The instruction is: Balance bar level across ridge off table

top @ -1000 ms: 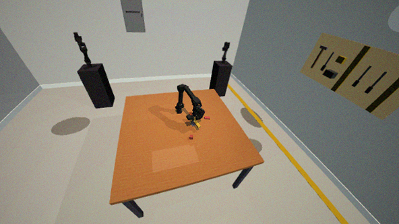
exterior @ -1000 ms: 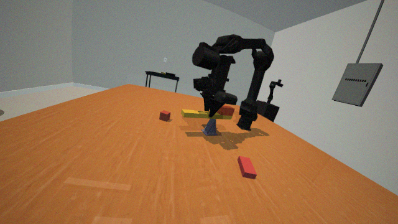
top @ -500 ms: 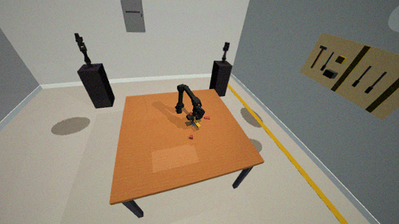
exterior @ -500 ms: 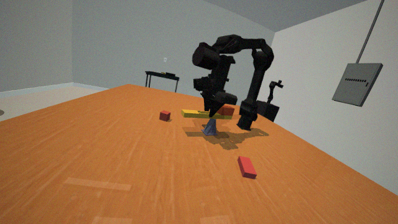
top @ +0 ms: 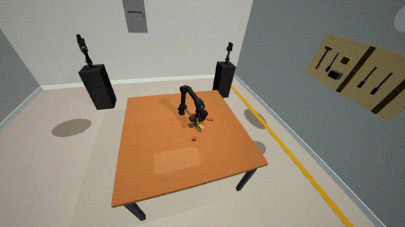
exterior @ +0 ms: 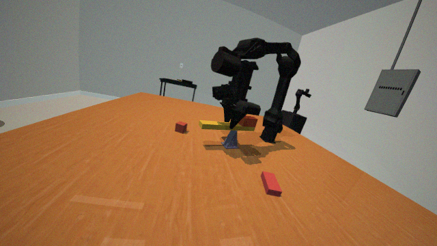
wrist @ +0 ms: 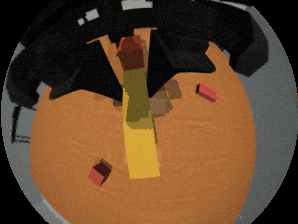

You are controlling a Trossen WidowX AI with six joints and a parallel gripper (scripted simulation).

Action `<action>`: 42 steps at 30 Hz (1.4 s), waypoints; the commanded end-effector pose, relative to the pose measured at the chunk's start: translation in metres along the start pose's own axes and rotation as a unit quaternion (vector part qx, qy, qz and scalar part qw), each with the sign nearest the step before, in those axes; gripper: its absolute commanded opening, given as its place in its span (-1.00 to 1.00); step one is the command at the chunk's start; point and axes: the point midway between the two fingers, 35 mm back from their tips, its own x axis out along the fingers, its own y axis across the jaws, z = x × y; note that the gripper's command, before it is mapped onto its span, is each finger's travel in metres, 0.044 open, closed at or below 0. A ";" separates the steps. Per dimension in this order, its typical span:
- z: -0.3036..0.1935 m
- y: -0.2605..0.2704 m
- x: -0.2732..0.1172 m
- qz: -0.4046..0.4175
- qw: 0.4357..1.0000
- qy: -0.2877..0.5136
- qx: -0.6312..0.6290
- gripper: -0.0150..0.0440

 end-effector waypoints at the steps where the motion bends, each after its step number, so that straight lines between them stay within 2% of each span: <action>1: 0.000 0.000 0.000 0.000 1.000 0.000 0.000 0.08; 42: 0.000 0.000 0.000 0.000 1.000 0.000 0.000 0.14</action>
